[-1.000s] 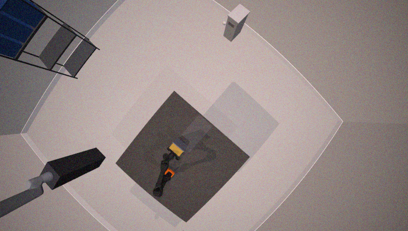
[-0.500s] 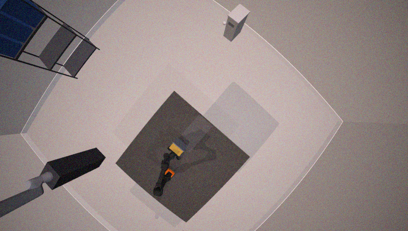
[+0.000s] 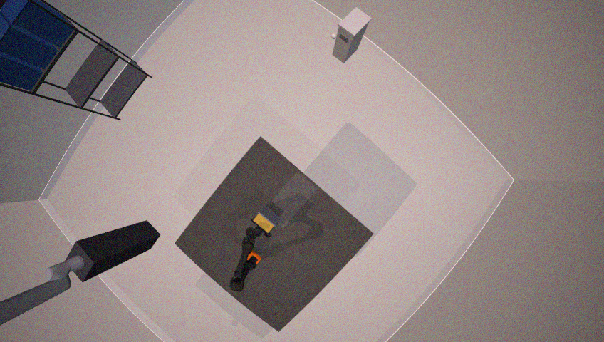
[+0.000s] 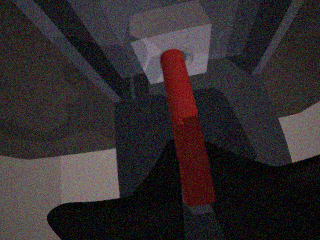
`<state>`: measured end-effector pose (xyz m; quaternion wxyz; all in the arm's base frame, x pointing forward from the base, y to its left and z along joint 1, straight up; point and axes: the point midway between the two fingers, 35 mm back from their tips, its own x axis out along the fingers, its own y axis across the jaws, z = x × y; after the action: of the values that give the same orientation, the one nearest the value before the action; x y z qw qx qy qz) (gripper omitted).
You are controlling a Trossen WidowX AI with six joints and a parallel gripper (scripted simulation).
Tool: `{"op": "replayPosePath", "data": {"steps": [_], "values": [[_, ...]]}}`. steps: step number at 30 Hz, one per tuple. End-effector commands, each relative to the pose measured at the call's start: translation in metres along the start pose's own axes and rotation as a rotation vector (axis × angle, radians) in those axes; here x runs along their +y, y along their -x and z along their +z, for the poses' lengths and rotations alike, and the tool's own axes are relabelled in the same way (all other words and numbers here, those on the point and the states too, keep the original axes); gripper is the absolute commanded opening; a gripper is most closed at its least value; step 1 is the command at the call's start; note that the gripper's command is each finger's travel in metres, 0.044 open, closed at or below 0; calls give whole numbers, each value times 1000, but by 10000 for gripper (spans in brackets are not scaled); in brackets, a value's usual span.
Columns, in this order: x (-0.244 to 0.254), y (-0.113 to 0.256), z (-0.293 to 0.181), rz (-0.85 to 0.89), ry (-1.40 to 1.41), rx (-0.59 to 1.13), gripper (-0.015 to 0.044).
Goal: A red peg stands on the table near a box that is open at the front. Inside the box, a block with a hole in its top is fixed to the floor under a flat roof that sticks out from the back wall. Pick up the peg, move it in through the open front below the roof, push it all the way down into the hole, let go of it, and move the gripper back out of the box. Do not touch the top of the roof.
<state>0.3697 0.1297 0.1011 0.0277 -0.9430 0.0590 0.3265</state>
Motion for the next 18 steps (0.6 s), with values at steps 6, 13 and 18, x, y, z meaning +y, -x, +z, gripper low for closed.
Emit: {"op": "replayPosePath", "data": {"steps": [6,13,18], "values": [[-2,-5,-3,-4,5,-1,0],[-2,-7,-6,-4,5,-1,0],[-3,-9,-7,-4,4,-1,0]]}}
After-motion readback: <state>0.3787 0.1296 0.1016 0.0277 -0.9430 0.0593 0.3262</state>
